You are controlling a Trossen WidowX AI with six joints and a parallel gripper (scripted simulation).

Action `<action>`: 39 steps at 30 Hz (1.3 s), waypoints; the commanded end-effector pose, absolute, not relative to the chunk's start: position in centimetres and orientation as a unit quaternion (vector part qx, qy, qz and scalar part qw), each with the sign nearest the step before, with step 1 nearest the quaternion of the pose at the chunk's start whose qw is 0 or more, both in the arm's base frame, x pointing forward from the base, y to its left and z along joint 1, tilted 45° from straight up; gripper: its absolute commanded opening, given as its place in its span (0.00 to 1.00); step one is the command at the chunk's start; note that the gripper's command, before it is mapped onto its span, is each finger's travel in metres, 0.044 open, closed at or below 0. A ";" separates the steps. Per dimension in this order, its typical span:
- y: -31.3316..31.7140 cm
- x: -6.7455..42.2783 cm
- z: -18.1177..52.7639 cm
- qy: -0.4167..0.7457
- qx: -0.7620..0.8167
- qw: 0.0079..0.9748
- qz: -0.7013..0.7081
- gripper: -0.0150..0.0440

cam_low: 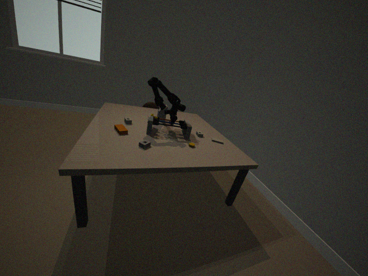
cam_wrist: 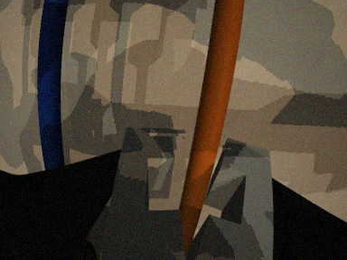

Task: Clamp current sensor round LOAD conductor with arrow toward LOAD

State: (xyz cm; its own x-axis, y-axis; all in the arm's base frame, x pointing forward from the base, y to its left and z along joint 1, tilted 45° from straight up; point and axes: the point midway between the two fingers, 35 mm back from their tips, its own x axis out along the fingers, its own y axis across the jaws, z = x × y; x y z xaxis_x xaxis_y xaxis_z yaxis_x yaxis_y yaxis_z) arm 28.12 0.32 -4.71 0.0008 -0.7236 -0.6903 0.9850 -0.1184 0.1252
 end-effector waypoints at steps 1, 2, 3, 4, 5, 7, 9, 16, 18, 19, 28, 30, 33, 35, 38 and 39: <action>0.3 28.1 -4.7 0.205 0.319 0.632 -0.676 0.25; 0.3 28.1 -4.7 0.205 0.319 0.632 -0.676 0.25; 0.3 28.1 -4.7 0.205 0.319 0.632 -0.676 0.25; 0.3 28.1 -4.7 0.205 0.319 0.632 -0.676 0.25; 0.3 28.1 -4.7 0.205 0.319 0.632 -0.676 0.25; 0.3 28.1 -4.7 0.205 0.319 0.632 -0.676 0.25; 0.3 28.1 -4.7 0.205 0.319 0.632 -0.676 0.25; 0.3 28.1 -4.7 0.205 0.319 0.632 -0.676 0.25; 0.3 28.1 -4.7 0.205 0.319 0.632 -0.676 0.25; 0.3 28.1 -4.7 0.205 0.319 0.632 -0.676 0.25; 0.3 28.1 -4.7 0.205 0.319 0.632 -0.676 0.25; 0.3 28.1 -4.7 0.205 0.319 0.632 -0.676 0.25; 0.3 28.1 -4.7 0.205 0.319 0.632 -0.676 0.25; 0.3 28.1 -4.7 0.205 0.319 0.632 -0.676 0.25; 0.3 28.1 -4.7 0.205 0.319 0.632 -0.676 0.25; 0.3 28.1 -4.7 0.205 0.319 0.632 -0.676 0.30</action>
State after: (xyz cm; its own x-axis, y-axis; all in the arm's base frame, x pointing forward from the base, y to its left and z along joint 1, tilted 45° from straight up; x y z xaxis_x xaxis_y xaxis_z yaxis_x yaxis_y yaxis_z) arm 28.11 0.32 -4.71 0.0008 -0.7236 -0.6902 0.9851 -0.1182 0.1251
